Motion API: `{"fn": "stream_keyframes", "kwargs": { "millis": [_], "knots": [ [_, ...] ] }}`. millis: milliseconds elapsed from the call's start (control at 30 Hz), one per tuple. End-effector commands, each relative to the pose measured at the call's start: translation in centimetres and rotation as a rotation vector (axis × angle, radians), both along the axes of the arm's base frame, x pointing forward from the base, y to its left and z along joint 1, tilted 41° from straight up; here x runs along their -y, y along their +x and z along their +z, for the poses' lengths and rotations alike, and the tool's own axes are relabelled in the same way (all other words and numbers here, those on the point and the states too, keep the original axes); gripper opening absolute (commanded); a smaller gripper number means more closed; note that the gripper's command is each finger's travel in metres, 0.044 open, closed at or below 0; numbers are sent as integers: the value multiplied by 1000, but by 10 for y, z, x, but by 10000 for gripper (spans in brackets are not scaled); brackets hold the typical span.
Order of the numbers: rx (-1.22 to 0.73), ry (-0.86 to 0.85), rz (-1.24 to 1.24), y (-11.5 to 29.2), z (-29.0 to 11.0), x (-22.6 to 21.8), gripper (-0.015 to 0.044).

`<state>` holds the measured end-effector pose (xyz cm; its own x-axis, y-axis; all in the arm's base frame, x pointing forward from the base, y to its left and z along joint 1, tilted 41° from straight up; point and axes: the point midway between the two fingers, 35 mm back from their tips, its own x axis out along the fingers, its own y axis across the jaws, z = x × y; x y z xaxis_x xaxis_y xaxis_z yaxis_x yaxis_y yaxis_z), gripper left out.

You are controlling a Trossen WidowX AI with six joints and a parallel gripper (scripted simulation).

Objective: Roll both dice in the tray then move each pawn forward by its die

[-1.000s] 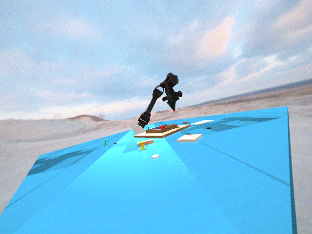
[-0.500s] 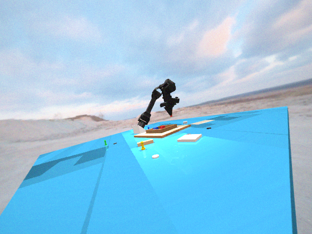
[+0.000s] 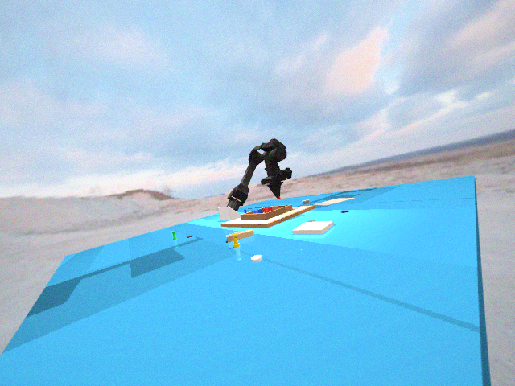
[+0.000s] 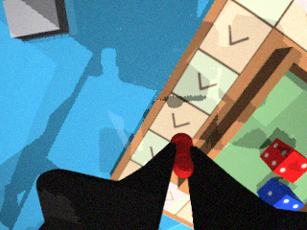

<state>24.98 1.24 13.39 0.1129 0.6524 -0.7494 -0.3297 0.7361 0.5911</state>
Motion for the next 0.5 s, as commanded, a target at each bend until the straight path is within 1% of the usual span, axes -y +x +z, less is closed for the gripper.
{"fn": "stream_keyframes", "kwargs": {
  "millis": [0, 167, 467],
  "knots": [
    [1, -4, 0, 0, -7, -7, 0],
    [2, -2, 0, 2, -21, -20, 0],
    [2, -2, 0, 3, -27, -25, 0]
  ]
}}
